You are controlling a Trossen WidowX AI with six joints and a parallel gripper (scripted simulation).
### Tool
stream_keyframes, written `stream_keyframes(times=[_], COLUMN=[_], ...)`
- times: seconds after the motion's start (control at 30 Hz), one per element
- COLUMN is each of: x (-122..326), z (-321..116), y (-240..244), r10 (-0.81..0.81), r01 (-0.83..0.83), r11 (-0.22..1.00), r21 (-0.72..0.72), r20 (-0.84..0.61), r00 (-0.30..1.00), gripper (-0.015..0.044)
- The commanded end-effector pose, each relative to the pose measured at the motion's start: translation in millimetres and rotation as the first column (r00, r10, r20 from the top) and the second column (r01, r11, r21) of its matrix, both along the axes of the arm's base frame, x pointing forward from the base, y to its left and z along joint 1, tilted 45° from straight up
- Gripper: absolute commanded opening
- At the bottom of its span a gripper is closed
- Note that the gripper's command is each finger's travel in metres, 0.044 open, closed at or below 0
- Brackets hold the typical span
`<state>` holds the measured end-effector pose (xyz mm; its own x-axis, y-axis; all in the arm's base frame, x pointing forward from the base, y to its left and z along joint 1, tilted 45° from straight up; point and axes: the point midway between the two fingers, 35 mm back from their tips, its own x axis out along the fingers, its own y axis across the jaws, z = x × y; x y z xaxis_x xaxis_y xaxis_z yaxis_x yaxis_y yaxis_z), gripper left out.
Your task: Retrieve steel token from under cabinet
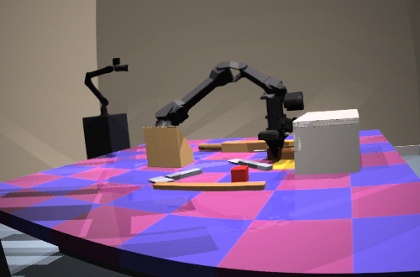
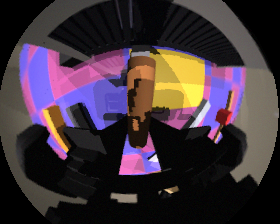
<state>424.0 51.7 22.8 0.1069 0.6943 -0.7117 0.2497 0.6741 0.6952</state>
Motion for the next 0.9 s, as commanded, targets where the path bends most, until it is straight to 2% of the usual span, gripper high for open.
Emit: stream_keyframes(times=[0.0, 0.87], x=[2, -6], z=[-3, -25], y=[-3, -23], r10=[0.002, 0.002], r01=[-0.002, -0.002], r11=[1.0, 1.0], r21=[0.002, 0.001], r20=[0.004, 0.003], r00=[1.0, 1.0], gripper=[0.0, 0.0])
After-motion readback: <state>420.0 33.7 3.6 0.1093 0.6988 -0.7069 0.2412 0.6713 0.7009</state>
